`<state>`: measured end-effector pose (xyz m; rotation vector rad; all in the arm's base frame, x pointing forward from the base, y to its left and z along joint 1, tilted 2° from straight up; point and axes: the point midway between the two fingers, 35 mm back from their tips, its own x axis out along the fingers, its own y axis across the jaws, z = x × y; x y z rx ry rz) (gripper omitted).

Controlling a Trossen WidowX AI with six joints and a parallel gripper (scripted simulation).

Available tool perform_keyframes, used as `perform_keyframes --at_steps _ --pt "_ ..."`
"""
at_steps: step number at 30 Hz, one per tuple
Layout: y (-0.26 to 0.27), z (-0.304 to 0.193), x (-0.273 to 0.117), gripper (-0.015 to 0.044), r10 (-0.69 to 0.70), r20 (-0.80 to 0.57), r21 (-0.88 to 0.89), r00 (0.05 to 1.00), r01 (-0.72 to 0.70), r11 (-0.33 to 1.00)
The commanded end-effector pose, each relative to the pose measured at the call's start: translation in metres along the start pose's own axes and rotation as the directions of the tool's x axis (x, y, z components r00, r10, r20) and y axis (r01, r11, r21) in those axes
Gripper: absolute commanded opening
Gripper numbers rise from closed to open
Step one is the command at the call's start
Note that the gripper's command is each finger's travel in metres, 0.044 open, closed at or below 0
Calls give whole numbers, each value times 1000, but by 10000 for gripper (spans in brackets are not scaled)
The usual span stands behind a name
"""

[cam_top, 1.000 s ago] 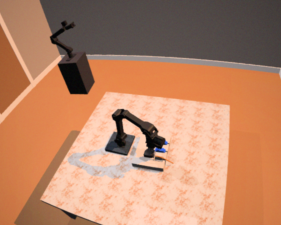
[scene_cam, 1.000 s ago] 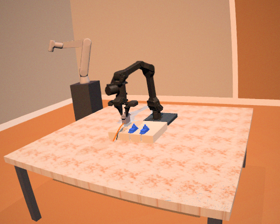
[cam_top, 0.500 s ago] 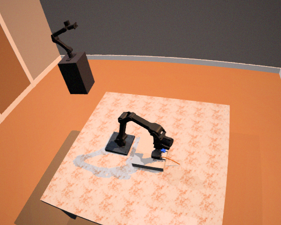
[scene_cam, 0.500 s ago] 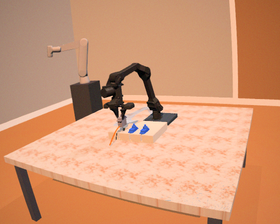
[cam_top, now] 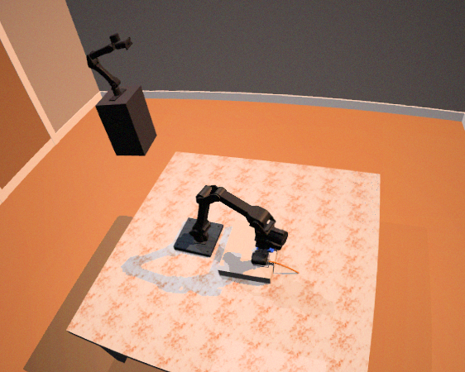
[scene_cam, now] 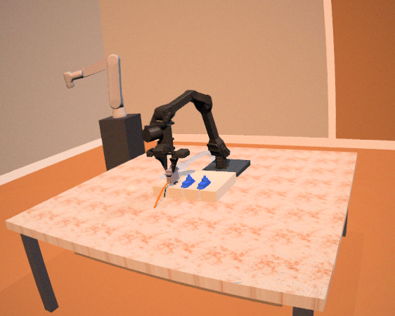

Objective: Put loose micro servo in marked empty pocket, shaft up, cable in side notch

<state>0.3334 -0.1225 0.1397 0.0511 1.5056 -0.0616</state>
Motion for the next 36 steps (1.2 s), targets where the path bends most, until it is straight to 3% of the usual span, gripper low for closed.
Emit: perform_keyframes --at_steps 1,36 --pt "0 1 1 0 -1 5 4 1000 1 1000" --pt "0 1 26 0 -1 5 4 1000 1 1000"
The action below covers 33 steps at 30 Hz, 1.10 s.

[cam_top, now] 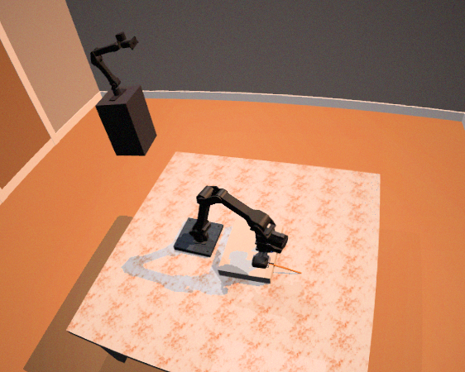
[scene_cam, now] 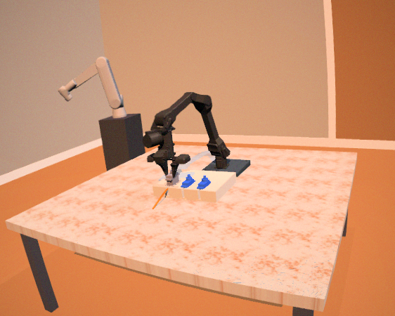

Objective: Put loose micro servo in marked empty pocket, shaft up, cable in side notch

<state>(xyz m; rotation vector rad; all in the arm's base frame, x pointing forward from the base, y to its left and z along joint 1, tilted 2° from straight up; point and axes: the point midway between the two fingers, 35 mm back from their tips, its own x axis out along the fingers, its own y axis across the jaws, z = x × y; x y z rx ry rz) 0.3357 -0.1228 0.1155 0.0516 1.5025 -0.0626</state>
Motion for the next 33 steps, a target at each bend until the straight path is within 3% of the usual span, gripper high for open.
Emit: perform_keyframes --at_steps 1,26,33 --pt "0 0 3 0 0 2 3 1000 0 1000" --pt "0 0 28 0 0 2 3 1000 0 1000" --pt "0 0 27 184 0 2 3 1000 0 1000"
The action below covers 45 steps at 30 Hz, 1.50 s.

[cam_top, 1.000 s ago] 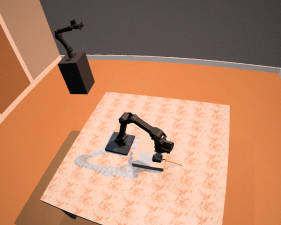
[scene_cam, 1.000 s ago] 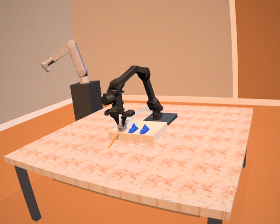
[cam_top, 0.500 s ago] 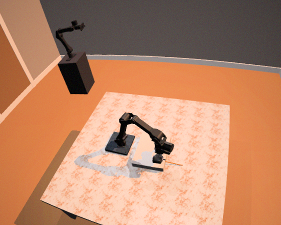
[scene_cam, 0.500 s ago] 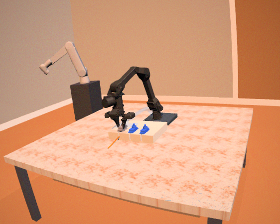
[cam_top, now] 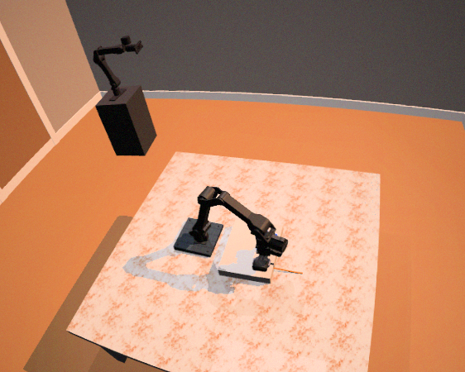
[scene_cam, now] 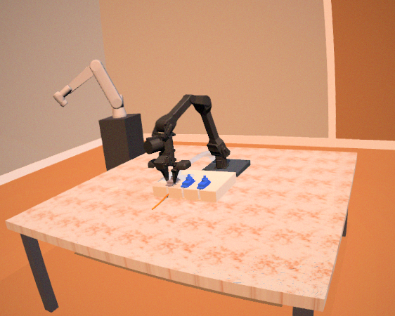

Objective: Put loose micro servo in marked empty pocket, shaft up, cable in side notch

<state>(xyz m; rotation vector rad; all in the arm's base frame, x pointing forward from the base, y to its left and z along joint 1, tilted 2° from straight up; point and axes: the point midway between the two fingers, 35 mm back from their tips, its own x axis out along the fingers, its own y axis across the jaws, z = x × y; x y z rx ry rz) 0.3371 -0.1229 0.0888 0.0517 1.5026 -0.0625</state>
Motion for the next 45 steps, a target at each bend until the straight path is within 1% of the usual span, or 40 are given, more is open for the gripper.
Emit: perform_keyframes --at_steps 1,3,6,11,13,15,20,21,23,29,35,45 --pt "0 0 0 187 0 2 3 1000 0 1000" --pt "0 0 -7 187 0 2 3 1000 0 1000" --pt "1 -2 -32 187 0 1 3 1000 0 1000" --pt "1 -3 -35 187 0 1 3 1000 0 1000" --pt "0 -8 -37 240 -1 3 1 1000 1 1000" --pt "-2 -22 -48 292 -1 2 1 1000 1 1000" --pt "-3 -78 -84 424 -1 -3 2 1000 1 1000" --pt "-2 -91 -90 440 -1 -5 2 1000 1 1000" --pt "0 -108 -98 440 -1 -6 3 1000 1 1000" --pt "0 -110 -103 440 -2 -5 4 1000 2 1000" --pt "0 -109 -143 440 -12 8 9 1000 12 1000" --pt "0 -110 -145 440 -12 8 9 1000 12 1000"
